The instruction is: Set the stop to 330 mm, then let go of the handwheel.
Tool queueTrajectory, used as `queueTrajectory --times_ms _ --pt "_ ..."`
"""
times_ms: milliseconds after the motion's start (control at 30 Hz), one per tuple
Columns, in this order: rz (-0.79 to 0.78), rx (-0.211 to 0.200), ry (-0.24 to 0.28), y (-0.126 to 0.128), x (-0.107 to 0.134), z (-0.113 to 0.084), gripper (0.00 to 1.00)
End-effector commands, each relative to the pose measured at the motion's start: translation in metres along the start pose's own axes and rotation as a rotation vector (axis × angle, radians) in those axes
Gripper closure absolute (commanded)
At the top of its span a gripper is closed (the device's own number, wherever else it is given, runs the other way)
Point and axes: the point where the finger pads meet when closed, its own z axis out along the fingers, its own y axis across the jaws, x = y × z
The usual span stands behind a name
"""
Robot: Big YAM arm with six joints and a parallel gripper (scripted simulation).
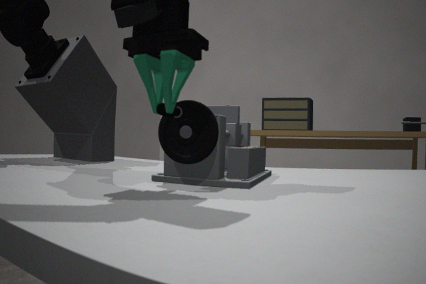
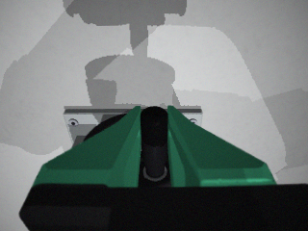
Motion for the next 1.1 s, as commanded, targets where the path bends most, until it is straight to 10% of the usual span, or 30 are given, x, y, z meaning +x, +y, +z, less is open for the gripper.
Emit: queueTrajectory --times_ms 0,1067 --pt "0.002 0.02 -0.006 -0.015 -0.005 0.007 0.94" --pt "-0.024 0.038 0.001 -0.033 0.004 0.039 0.94"
